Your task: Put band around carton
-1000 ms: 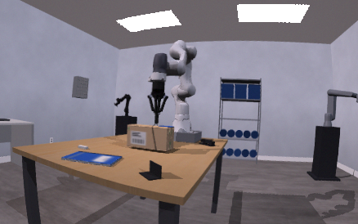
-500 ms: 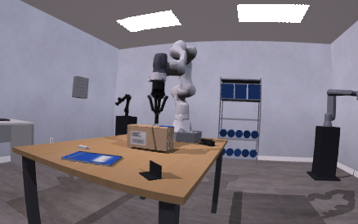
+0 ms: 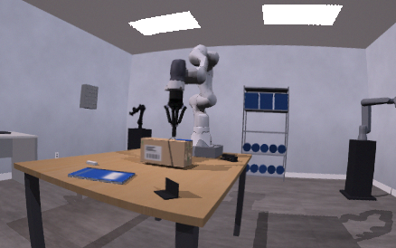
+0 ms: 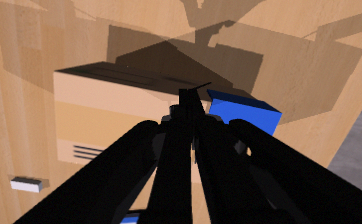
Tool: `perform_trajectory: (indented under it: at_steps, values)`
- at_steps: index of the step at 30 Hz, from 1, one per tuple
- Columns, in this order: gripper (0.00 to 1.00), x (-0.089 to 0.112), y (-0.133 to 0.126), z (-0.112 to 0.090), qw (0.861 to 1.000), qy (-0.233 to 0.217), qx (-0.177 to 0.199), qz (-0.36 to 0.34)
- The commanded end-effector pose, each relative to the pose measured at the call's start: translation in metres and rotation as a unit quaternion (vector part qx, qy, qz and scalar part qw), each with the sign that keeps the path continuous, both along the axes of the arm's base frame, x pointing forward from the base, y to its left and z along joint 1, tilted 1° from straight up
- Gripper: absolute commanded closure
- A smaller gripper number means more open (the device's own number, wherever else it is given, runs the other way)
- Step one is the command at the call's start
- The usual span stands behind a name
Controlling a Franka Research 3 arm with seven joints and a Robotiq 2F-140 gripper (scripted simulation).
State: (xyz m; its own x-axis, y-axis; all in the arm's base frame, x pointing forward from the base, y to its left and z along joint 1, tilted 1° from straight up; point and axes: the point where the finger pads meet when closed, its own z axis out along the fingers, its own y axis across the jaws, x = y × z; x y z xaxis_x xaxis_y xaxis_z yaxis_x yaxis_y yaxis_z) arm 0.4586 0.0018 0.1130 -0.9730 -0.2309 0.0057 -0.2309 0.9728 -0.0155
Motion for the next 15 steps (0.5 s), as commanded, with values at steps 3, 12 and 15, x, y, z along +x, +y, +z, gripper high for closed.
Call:
perform_trajectory:
  at_steps: [3, 12, 15]
  values:
    - [0.90, -0.006, 0.000, 0.001, 1.000, -0.001, 0.001, 0.005]
    - [0.90, -0.013, -0.001, 0.001, 1.000, -0.001, 0.001, 0.005]
    - [0.90, -0.016, -0.001, 0.001, 1.000, -0.001, 0.001, 0.005]
